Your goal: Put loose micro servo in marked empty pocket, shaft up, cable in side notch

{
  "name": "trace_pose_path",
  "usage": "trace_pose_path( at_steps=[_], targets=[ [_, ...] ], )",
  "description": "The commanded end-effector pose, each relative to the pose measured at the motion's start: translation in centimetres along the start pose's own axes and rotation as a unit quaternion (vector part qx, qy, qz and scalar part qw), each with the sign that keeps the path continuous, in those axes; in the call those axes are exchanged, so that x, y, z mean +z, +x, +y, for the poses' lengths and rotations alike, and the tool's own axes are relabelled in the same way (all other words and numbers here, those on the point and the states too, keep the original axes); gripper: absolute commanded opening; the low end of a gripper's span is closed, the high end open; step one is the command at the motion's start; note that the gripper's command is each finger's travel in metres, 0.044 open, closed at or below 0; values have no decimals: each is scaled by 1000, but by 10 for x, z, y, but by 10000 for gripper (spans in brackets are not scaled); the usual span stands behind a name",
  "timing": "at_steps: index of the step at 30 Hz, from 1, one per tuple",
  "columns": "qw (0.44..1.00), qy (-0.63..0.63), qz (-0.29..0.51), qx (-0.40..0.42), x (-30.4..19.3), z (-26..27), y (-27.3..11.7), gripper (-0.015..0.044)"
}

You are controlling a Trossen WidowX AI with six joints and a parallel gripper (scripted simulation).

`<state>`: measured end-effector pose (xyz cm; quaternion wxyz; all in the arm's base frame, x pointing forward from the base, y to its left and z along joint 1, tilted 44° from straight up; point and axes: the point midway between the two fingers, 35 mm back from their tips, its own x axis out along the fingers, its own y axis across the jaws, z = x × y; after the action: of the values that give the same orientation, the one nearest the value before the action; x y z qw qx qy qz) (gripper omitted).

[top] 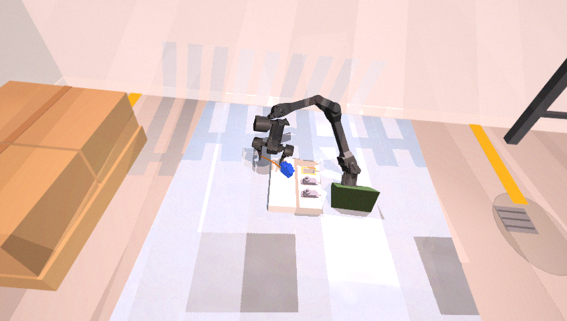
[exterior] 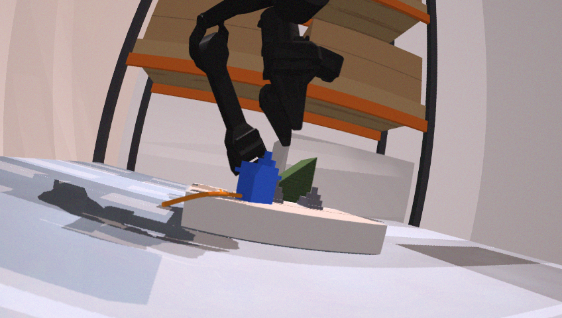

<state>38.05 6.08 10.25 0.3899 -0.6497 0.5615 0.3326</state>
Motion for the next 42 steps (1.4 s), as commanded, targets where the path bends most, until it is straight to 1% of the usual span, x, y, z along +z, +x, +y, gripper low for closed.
trace_pose_path(
  at_steps=[1, 12, 24, 30, 37, 42],
  targets=[
    [998, -55, 16, 9, -3, 9, -3, 440],
    [970, -230, 58, 55, -12, 37, -7, 440],
    [901, -409, 90, 110, -25, 63, -14, 440],
    [895, -422, 92, 114, -26, 65, -14, 440],
    [895, -422, 93, 114, -32, 68, 9, 440],
    [895, -422, 93, 114, -33, 68, 12, 440]
  ],
)
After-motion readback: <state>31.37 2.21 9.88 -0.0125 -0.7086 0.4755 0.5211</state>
